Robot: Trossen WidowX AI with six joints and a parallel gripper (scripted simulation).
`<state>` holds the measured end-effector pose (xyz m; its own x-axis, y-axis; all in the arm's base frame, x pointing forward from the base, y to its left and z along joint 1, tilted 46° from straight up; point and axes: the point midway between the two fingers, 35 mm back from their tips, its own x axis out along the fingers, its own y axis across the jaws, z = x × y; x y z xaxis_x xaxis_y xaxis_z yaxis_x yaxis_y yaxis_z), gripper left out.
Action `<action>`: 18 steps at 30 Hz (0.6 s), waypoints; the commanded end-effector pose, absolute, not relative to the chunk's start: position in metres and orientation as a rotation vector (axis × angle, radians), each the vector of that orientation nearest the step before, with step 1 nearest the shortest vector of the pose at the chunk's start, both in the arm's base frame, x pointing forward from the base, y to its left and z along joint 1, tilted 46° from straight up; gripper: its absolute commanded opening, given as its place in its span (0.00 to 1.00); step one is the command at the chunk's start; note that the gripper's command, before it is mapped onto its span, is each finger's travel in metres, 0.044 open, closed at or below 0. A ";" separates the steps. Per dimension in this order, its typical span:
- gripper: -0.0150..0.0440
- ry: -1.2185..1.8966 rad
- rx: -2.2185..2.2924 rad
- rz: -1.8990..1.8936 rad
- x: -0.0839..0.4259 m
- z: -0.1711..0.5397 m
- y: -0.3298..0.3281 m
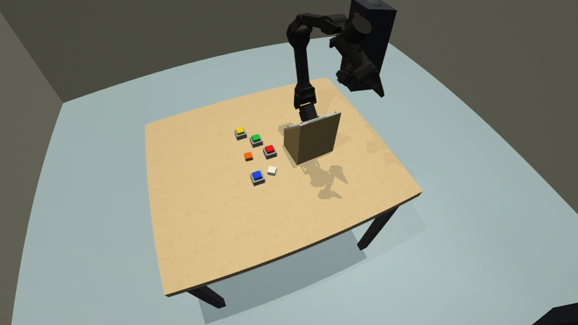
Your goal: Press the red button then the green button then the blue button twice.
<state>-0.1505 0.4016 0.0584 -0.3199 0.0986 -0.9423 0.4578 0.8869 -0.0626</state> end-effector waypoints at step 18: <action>0.93 1.310 -0.269 -0.351 0.152 0.012 0.196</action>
<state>0.1255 0.2468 0.0108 0.1826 -0.2802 -0.9424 0.1702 0.9531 -0.2504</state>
